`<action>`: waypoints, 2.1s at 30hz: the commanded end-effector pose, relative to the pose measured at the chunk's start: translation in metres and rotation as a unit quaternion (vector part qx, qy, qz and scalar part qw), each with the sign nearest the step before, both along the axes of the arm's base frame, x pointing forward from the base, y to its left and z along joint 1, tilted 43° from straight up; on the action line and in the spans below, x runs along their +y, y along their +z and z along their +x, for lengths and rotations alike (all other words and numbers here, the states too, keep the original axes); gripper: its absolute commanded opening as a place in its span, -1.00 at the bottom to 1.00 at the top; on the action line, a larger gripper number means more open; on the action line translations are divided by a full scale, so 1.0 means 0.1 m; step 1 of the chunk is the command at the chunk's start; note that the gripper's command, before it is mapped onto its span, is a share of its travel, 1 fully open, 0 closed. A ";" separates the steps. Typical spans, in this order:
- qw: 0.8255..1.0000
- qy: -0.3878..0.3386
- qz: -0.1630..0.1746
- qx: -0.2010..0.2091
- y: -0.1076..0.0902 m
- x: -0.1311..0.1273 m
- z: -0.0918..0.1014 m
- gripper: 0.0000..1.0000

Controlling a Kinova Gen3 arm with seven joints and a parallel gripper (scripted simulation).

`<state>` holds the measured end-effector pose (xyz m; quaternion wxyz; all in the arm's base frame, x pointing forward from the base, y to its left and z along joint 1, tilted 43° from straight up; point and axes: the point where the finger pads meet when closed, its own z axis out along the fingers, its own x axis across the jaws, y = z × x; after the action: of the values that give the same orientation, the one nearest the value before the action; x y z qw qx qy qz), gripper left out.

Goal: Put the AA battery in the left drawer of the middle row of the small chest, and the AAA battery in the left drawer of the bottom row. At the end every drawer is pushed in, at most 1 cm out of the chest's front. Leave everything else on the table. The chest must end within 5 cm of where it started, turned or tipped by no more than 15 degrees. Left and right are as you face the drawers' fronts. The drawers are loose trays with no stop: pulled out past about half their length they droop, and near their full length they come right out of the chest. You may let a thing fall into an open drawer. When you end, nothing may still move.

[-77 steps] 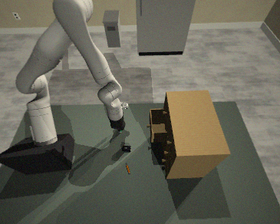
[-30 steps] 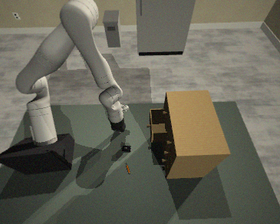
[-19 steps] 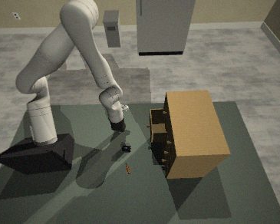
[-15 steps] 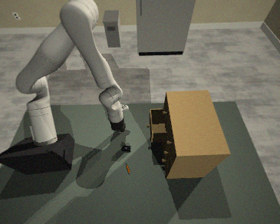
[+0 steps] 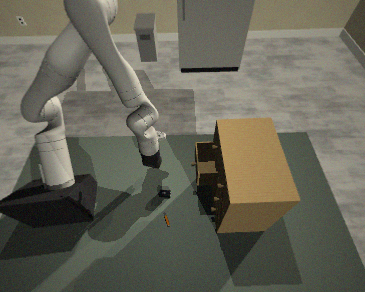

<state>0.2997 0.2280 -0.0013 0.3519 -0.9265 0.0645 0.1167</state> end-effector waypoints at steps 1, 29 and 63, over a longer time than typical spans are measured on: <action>1.000 -0.006 -0.005 -0.011 0.06 -0.08 0.10 -0.38; 1.000 -0.005 -0.005 -0.011 0.48 -0.46 0.18 -0.38; 0.883 0.344 0.087 -0.306 0.21 -0.66 0.35 -0.38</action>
<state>0.3294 0.1644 0.0242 0.3637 -0.8557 -0.3658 -0.0418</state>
